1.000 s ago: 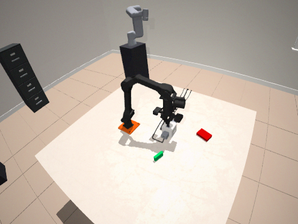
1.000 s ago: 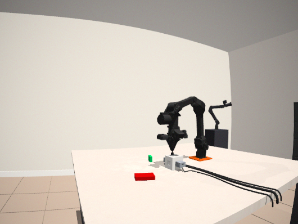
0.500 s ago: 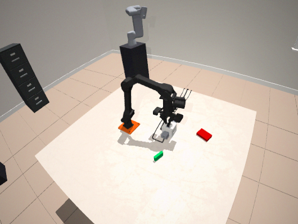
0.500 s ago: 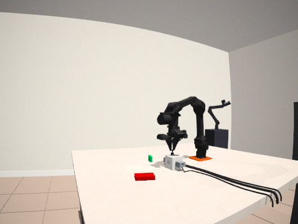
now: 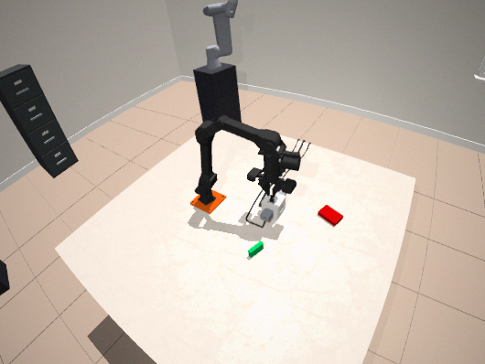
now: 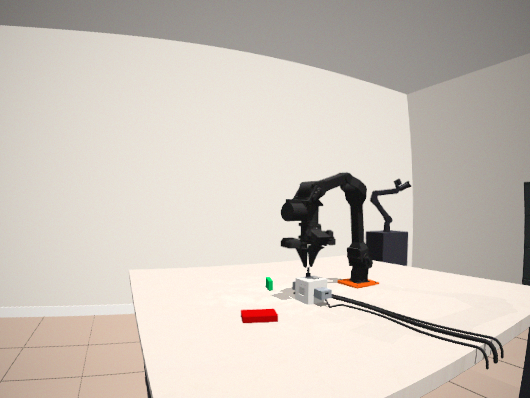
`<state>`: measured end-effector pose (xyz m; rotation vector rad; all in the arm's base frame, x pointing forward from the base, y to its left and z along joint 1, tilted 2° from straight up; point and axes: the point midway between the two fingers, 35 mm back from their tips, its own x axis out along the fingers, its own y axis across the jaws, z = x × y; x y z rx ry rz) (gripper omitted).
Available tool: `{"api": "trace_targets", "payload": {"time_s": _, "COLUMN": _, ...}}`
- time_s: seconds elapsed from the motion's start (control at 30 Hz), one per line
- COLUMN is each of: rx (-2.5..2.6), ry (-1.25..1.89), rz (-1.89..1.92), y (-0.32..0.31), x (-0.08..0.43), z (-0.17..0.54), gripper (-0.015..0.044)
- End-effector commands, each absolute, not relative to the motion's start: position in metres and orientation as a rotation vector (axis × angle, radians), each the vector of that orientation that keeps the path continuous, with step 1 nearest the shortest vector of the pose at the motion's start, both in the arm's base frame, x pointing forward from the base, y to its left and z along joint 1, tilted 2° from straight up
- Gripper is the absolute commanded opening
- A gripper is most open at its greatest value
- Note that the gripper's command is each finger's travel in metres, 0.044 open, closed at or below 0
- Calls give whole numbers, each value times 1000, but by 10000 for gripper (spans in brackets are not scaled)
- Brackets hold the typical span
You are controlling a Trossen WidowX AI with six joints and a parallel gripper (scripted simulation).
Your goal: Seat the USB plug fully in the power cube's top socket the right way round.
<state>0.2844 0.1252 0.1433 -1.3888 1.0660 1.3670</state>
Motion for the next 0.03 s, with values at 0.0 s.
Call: {"api": "trace_targets", "payload": {"time_s": 0.0, "rx": -1390, "ry": 1065, "rz": 1367, "y": 125, "x": 285, "z": 147, "gripper": 95}}
